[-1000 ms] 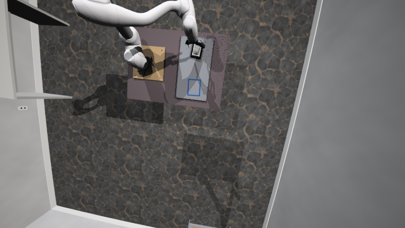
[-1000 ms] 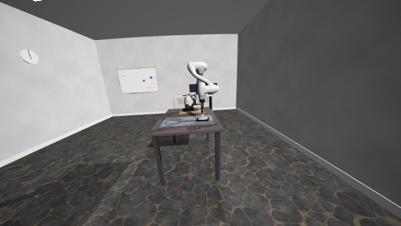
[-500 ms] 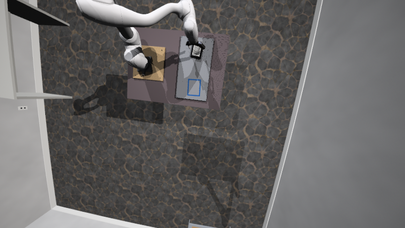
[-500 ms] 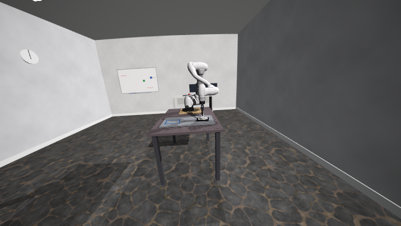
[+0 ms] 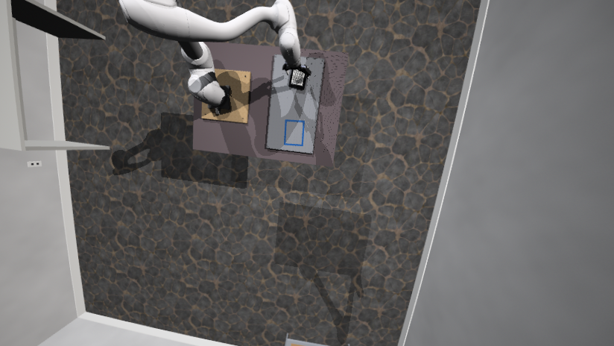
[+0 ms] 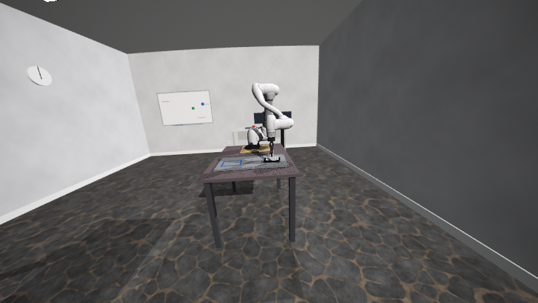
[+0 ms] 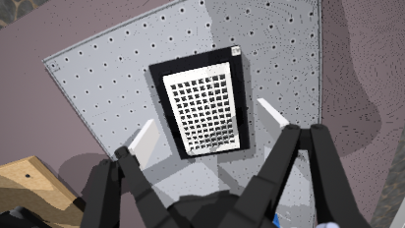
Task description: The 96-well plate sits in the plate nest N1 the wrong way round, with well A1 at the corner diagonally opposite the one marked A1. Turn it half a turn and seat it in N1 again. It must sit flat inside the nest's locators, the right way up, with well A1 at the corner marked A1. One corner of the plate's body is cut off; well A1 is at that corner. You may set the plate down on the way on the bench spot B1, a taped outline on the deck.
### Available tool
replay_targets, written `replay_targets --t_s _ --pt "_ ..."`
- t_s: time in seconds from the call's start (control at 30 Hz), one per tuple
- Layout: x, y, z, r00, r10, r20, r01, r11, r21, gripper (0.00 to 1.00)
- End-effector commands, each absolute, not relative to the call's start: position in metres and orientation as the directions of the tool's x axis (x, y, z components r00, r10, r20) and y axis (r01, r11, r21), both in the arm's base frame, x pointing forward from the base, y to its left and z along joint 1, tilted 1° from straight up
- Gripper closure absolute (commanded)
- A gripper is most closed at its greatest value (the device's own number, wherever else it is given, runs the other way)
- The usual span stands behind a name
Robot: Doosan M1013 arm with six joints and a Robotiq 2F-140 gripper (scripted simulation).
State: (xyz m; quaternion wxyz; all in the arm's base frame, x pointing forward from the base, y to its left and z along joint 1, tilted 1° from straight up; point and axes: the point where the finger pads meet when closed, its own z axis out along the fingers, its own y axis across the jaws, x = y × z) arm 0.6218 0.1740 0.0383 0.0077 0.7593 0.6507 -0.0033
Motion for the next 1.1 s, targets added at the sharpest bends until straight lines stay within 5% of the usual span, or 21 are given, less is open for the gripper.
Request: replay_targets --t_s 0.0,0.2,0.23,1.07 --pt "0.6218 0.1740 0.0384 0.153 0.988 -0.015 0.988 -0.153 0.007 0.00" --pt "0.6218 0.1740 0.0384 0.153 0.988 -0.015 0.988 -0.153 0.007 0.00" --pt "0.6218 0.1740 0.0384 0.153 0.988 -0.015 0.988 -0.153 0.007 1.00" --pt "0.6218 0.1740 0.0384 0.153 0.988 -0.015 0.988 -0.153 0.007 1.00"
